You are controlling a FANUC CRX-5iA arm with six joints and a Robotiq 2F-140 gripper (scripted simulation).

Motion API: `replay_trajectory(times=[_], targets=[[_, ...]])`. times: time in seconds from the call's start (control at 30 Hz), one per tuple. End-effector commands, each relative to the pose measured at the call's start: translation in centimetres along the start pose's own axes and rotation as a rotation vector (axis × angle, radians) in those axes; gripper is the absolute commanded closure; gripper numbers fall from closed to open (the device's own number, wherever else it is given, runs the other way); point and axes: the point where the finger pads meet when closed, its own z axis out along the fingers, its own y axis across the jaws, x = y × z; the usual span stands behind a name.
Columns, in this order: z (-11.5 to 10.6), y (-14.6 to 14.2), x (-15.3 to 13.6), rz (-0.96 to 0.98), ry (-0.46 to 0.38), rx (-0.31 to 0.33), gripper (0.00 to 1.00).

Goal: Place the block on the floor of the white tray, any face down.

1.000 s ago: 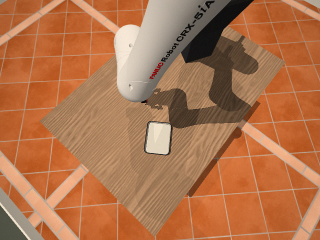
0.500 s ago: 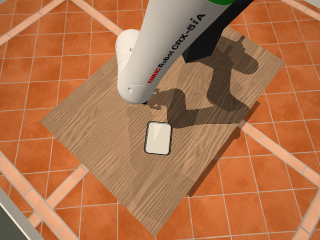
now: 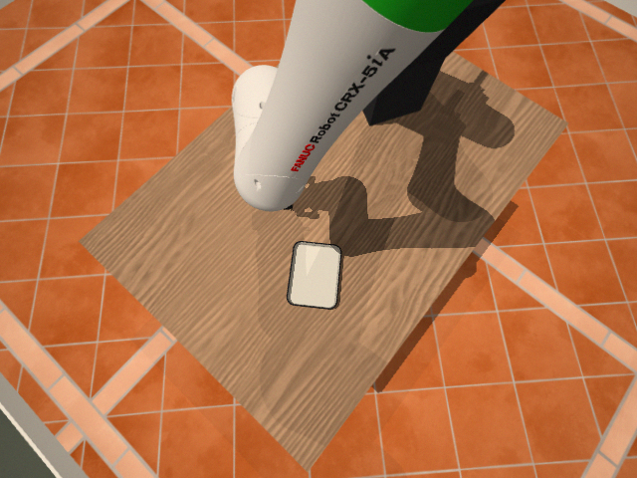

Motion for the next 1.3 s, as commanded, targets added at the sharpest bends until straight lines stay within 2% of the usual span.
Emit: replay_trajectory(times=[0.0,0.1,0.13,1.27], targets=[[-0.04,-0.03,0.06,0.0,0.001,0.001,0.63],[-0.04,-0.03,0.06,0.0,0.001,0.001,0.63],[-0.04,-0.03,0.06,0.0,0.001,0.001,0.9],[-0.04,-0.03,0.06,0.0,0.001,0.001,0.9]])
